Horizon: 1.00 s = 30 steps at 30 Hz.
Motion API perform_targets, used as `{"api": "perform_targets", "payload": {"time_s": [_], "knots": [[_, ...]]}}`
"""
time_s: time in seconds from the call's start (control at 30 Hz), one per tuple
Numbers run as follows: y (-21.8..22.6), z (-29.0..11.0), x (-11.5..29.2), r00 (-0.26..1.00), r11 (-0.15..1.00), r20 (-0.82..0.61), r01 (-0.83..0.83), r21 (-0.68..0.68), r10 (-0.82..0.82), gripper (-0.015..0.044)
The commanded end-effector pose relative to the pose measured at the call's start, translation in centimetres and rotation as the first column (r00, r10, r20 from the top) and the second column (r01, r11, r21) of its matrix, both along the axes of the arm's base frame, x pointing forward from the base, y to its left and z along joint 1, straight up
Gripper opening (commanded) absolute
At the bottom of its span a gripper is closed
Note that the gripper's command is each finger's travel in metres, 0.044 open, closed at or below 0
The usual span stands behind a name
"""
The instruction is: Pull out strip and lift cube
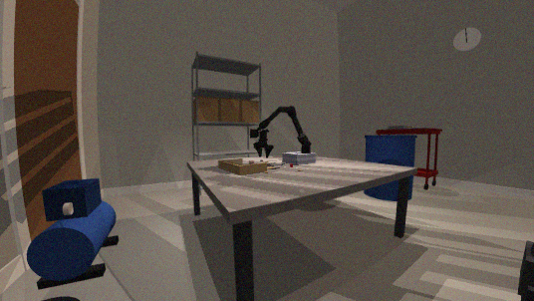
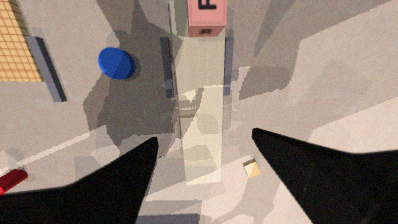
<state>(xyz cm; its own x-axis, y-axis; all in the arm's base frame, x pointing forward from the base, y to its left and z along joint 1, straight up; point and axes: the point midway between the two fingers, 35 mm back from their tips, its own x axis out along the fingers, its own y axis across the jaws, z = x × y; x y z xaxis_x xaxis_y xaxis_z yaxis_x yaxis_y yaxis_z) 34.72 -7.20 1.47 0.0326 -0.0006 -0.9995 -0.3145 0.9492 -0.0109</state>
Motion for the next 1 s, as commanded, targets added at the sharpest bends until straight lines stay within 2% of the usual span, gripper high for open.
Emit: {"api": "perform_targets", "payload": {"time_s": [0.0,0.8,0.97], "knots": [[0.4,0.3,1.4,1.000,1.000,0.003,0.003,-0.002,-0.003,0.0440],[2.8,2.0,10.2,1.000,1.000,0.010,0.003,0.001,-0.003,0.0440],[2.8,1.5,10.3,1.000,1.000,0.010,0.003,0.001,-0.003,0.0309]]}}
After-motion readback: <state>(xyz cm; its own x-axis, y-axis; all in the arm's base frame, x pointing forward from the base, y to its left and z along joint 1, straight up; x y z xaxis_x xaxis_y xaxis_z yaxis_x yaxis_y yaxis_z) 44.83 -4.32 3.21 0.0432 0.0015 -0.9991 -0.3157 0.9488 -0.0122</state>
